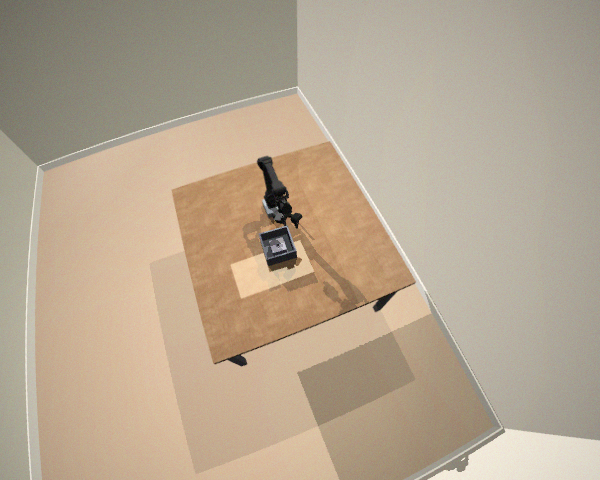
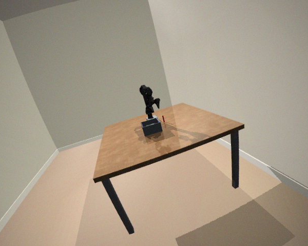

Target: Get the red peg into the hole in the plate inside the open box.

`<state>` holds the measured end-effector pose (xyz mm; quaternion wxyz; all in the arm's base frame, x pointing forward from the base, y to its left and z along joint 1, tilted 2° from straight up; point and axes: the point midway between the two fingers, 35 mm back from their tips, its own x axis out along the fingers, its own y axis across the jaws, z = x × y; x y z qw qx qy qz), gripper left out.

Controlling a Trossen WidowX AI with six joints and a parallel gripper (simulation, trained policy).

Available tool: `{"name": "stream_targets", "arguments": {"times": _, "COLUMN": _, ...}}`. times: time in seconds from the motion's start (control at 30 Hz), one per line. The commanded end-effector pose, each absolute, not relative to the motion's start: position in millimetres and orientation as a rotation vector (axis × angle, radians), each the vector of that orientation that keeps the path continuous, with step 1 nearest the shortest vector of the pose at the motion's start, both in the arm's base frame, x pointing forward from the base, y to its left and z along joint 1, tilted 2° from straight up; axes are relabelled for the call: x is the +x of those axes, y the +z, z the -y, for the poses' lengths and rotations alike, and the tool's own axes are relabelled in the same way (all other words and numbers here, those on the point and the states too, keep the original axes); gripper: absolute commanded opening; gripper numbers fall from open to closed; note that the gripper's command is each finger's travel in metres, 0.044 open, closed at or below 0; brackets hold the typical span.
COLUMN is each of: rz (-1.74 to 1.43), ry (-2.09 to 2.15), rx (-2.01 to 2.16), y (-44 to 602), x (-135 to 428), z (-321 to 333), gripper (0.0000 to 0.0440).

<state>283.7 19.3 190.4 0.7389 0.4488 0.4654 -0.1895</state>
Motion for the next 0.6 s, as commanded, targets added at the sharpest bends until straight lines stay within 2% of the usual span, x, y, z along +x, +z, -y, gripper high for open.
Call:
{"name": "stream_targets", "arguments": {"times": 0.0, "rz": -1.091, "ry": -0.462, "rx": 0.959, "y": 181.3, "x": 274.1, "z": -29.7, "gripper": 0.044}}
{"name": "stream_targets", "arguments": {"times": 0.57, "rz": -1.427, "ry": -0.714, "rx": 0.715, "y": 131.9, "x": 198.5, "z": -88.7, "gripper": 0.044}}
